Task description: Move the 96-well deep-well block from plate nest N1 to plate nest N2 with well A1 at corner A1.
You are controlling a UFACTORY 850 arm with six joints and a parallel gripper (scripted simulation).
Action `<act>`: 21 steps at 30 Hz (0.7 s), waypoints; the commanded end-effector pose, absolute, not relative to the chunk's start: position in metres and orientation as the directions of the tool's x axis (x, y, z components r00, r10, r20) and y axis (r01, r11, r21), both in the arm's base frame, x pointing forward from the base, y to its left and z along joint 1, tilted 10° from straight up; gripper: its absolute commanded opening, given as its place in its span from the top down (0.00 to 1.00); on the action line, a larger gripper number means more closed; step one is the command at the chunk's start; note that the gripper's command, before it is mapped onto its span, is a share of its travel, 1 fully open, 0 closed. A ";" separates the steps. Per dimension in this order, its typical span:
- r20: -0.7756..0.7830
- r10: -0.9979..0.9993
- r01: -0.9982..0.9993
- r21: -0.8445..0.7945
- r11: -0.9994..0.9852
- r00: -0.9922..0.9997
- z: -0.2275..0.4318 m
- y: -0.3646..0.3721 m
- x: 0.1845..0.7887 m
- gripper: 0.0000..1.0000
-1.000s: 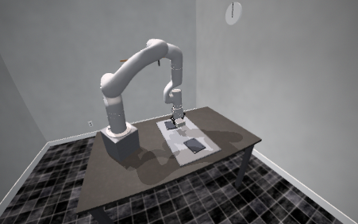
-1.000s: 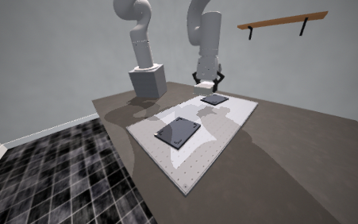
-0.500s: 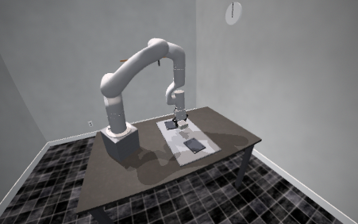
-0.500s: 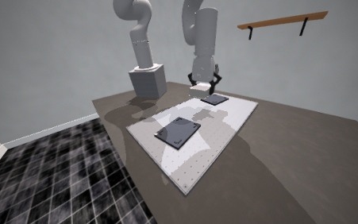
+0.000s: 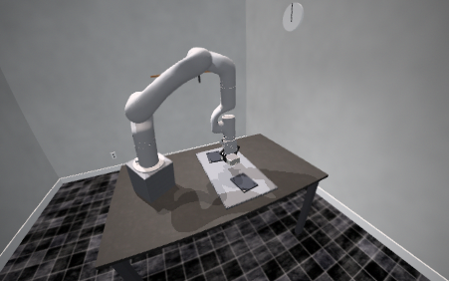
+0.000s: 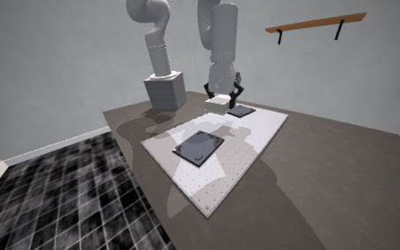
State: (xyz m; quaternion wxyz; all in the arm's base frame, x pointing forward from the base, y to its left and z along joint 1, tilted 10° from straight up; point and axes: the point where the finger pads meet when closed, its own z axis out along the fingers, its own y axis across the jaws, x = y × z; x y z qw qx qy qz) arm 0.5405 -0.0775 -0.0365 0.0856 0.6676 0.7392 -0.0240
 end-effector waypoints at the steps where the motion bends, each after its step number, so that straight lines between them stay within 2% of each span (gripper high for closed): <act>1: -0.156 0.983 0.991 0.075 0.108 -0.095 -0.034 -0.087 0.542 1.00; 21: -0.157 0.983 0.991 0.075 0.108 -0.095 -0.025 -0.146 0.548 1.00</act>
